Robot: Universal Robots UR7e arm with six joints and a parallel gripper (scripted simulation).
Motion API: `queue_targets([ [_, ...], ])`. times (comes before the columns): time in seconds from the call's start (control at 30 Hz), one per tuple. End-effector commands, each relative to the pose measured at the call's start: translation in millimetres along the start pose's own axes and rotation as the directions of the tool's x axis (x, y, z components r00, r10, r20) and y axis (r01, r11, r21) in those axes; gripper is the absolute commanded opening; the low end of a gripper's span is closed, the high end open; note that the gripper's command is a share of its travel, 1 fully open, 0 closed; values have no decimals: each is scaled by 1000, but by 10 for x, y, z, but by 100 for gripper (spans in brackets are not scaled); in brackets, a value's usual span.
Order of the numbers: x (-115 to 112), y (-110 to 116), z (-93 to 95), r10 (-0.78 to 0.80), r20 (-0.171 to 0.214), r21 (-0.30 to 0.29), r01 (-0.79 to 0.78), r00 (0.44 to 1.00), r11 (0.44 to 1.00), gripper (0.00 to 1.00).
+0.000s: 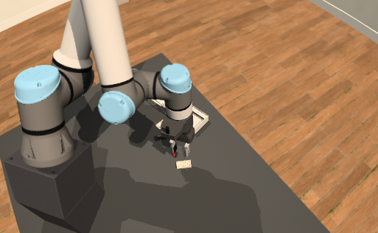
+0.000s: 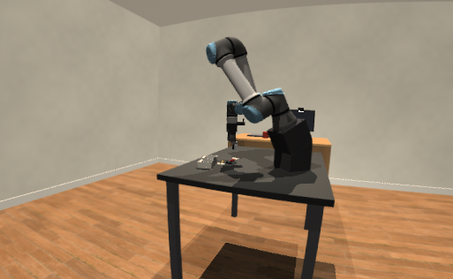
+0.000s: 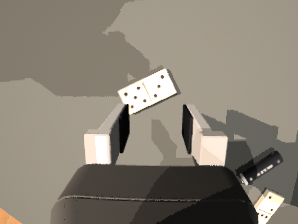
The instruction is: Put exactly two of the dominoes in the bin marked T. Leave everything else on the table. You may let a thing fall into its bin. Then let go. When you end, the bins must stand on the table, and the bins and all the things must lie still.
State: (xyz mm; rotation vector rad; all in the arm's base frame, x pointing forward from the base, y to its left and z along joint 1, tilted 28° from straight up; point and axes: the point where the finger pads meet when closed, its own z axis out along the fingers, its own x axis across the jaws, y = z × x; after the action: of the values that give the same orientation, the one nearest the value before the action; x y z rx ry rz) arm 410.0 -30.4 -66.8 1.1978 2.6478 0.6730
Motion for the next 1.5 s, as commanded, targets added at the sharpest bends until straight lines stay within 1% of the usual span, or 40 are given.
queue_targets([
  [0.0, -93, -94, 15, 99, 0, -1, -99, 995, 995, 79],
  [0.03, -93, -94, 15, 180, 0, -2, -180, 984, 984, 79],
  [0.17, -93, -94, 15, 279, -3, -4, -279, 960, 960, 79],
  [0.33, -96, -97, 15, 410, -7, -7, -410, 912, 912, 79],
  [0.5, -96, -98, 15, 532, -12, -9, -532, 847, 847, 79],
  [0.57, -96, -98, 15, 532, -12, -9, -532, 847, 847, 79],
  [0.6, -96, -97, 15, 597, -14, -9, -597, 802, 802, 79],
  [0.67, -95, -97, 15, 632, -15, -9, -632, 775, 775, 79],
  [0.8, -94, -96, 15, 714, -17, -8, -714, 700, 700, 79],
  [1.07, -92, -95, 15, 851, -14, -4, -851, 526, 526, 79],
  [1.13, -92, -95, 15, 851, -14, -4, -851, 526, 526, 79],
  [1.17, -92, -95, 15, 889, -10, -3, -889, 458, 458, 79],
  [1.2, -92, -95, 15, 898, -8, -2, -898, 441, 441, 79],
  [1.47, -92, -94, 15, 898, -8, -2, -898, 440, 440, 79],
])
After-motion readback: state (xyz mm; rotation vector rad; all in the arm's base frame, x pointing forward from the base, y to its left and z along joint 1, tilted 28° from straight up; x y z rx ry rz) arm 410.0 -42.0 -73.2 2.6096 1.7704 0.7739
